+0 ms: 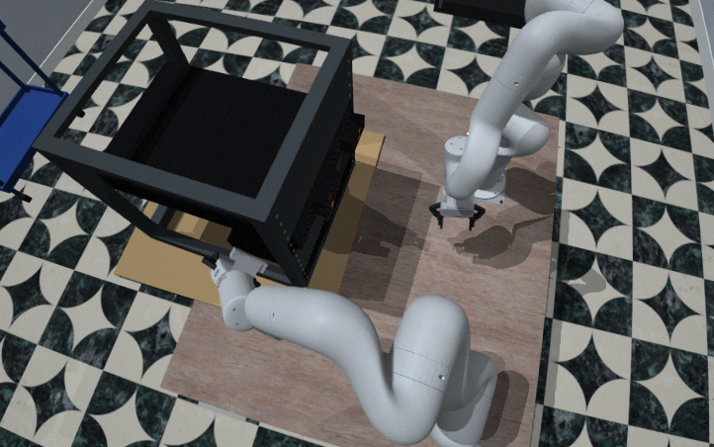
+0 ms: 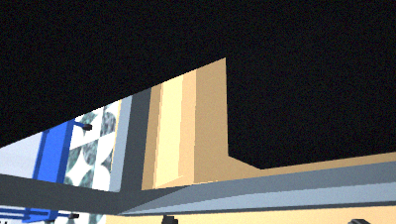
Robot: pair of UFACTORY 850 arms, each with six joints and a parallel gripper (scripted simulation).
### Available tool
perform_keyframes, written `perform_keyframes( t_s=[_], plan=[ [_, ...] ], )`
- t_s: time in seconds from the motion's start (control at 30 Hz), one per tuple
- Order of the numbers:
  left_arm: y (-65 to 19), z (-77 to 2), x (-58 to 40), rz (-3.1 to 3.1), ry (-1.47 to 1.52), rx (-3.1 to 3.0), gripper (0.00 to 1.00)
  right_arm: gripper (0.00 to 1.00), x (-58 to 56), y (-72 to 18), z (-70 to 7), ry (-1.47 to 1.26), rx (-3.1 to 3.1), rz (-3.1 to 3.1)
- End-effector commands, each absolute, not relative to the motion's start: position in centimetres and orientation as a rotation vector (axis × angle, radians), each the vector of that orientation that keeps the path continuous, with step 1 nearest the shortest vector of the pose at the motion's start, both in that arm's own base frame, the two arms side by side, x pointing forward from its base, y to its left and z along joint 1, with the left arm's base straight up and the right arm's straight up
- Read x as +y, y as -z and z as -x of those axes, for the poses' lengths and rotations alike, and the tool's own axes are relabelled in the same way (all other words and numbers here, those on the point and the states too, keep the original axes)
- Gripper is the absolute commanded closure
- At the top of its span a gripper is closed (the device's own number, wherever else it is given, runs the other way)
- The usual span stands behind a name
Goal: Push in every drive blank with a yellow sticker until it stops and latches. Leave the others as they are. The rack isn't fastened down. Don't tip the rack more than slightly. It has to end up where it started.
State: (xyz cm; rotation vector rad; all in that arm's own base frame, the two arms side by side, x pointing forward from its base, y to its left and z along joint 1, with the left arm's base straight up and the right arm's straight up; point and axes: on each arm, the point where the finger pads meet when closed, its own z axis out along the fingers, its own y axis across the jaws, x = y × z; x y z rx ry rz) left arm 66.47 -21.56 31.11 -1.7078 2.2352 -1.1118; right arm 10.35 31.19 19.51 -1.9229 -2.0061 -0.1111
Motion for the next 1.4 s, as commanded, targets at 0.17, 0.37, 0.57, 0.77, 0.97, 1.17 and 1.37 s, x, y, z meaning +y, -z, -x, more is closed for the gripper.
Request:
perform_keyframes(
  t_s=[0.17, 0.37, 0.57, 0.77, 0.97, 1.17, 1.37],
  plan=[
    [-31.3, -66.5, -21.6, 1.706, 1.114, 2.234, 0.0, 0.0, 31.3, -19.6, -10.4, 0.113, -2.006, 1.922],
    [-31.3, -66.6, -21.4, 1.711, 1.115, 2.231, 0.0, 0.0, 31.3, -19.6, -10.4, 0.113, -2.006, 1.922],
    [-31.4, -66.6, -21.1, 1.723, 1.117, 2.224, 0.0, 0.0, 31.3, -19.6, -10.4, 0.113, -2.006, 1.922],
    [-31.6, -66.7, -20.5, 1.744, 1.12, 2.21, 0.0, 0.0, 31.3, -19.6, -10.4, 0.113, -2.006, 1.922],
    [-31.9, -66.8, -19.3, 1.785, 1.125, 2.184, 0.0, 0.0, 31.3, -19.6, -10.4, 0.113, -2.006, 1.922],
    [-32.2, -66.9, -18.1, 1.823, 1.13, 2.159, 0.0, 0.0, 31.3, -19.6, -10.4, 0.113, -2.006, 1.922],
    [-32.8, -67.1, -16.0, 1.897, 1.138, 2.11, 0.0, 0.0, 31.3, -19.6, -10.4, 0.113, -2.006, 1.922]
  ],
)
